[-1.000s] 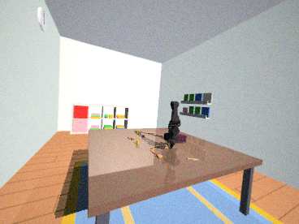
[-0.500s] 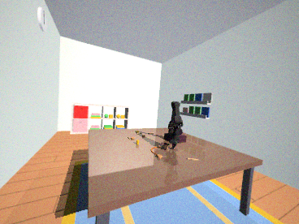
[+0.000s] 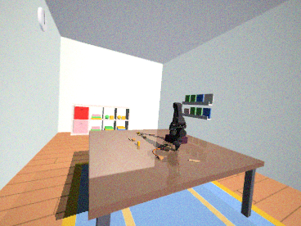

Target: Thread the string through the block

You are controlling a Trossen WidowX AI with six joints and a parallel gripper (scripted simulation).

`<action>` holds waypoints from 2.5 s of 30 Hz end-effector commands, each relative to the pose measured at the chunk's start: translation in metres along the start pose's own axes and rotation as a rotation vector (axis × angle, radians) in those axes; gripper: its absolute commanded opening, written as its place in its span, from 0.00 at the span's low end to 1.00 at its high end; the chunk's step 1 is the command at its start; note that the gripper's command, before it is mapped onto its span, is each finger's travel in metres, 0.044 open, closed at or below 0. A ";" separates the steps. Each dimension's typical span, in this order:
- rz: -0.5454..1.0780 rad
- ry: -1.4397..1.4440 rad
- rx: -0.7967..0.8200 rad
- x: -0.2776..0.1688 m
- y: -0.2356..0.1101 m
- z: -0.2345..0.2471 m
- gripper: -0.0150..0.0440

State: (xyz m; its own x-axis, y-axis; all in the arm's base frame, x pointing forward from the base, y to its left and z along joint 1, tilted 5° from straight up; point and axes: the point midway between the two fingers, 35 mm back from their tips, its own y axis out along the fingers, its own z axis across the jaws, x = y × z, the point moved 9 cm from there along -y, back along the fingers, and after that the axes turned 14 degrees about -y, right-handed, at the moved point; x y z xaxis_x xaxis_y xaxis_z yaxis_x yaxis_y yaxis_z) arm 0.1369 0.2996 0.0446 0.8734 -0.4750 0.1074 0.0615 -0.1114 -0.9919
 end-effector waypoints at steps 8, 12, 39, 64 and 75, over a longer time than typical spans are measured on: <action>0.005 -0.038 0.003 -0.012 -0.001 0.005 0.25; 0.005 -0.048 0.003 -0.017 -0.001 0.006 0.25; 0.005 -0.095 0.009 -0.046 -0.004 0.008 0.25; 0.006 -0.099 0.000 -0.061 0.004 0.010 0.25; 0.006 -0.099 0.000 -0.061 0.004 0.010 0.25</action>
State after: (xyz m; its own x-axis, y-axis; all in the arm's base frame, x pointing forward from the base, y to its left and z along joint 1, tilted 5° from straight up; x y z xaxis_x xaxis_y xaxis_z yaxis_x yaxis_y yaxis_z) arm 0.0911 0.3344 0.0365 0.9163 -0.3868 0.1042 0.0639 -0.1155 -0.9912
